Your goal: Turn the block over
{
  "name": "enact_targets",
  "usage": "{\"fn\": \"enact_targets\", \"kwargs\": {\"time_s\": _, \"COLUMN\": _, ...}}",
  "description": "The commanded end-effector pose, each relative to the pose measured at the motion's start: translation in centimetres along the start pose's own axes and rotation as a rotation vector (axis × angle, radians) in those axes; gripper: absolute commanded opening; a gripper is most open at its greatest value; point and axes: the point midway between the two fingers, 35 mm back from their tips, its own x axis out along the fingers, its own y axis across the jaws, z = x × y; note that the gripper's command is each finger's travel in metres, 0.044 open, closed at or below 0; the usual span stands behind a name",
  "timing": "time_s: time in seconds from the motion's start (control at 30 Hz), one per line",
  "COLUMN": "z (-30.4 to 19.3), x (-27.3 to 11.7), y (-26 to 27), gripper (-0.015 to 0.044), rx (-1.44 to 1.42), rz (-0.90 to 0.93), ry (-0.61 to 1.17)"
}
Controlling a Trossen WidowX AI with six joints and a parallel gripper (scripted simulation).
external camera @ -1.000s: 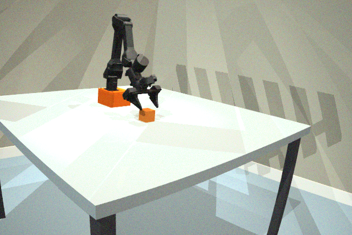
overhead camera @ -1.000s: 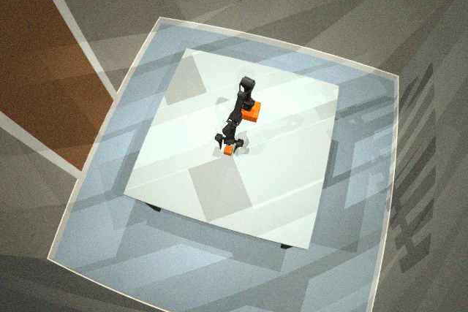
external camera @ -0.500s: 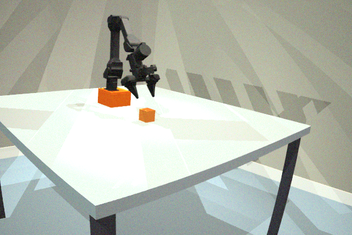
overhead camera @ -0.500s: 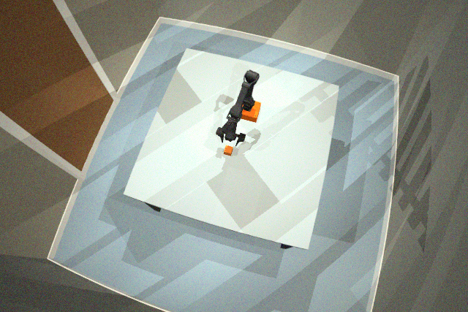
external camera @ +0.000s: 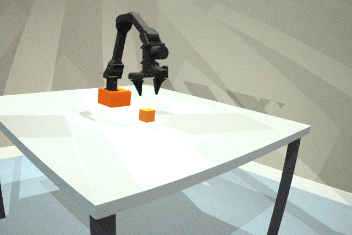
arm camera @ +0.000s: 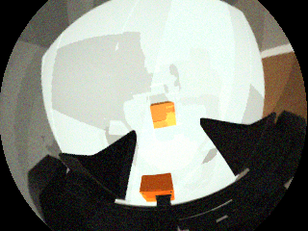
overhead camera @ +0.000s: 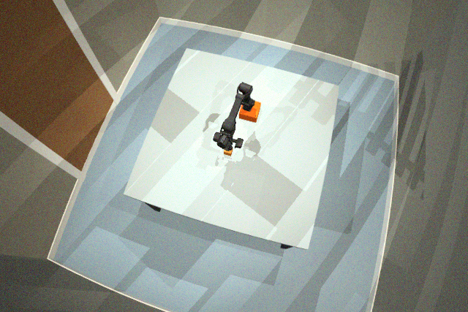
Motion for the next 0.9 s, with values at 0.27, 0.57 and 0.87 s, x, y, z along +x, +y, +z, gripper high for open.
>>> {"fn": "enact_targets", "kwargs": {"time_s": 0.27, "z": 0.0, "x": 3.0, "y": 0.0, "gripper": 0.0440, "rx": -0.002, "rz": -0.006, "ry": 0.090}}
{"fn": "enact_targets", "kwargs": {"time_s": 0.57, "z": -0.3, "x": 4.7, "y": -0.1, "gripper": 0.0440, "rx": -0.002, "rz": -0.006, "ry": 0.090}}
{"fn": "enact_targets", "kwargs": {"time_s": 0.87, "z": -0.4, "x": 5.8, "y": -0.1, "gripper": 0.0440, "rx": -0.002, "rz": -0.006, "ry": 0.090}}
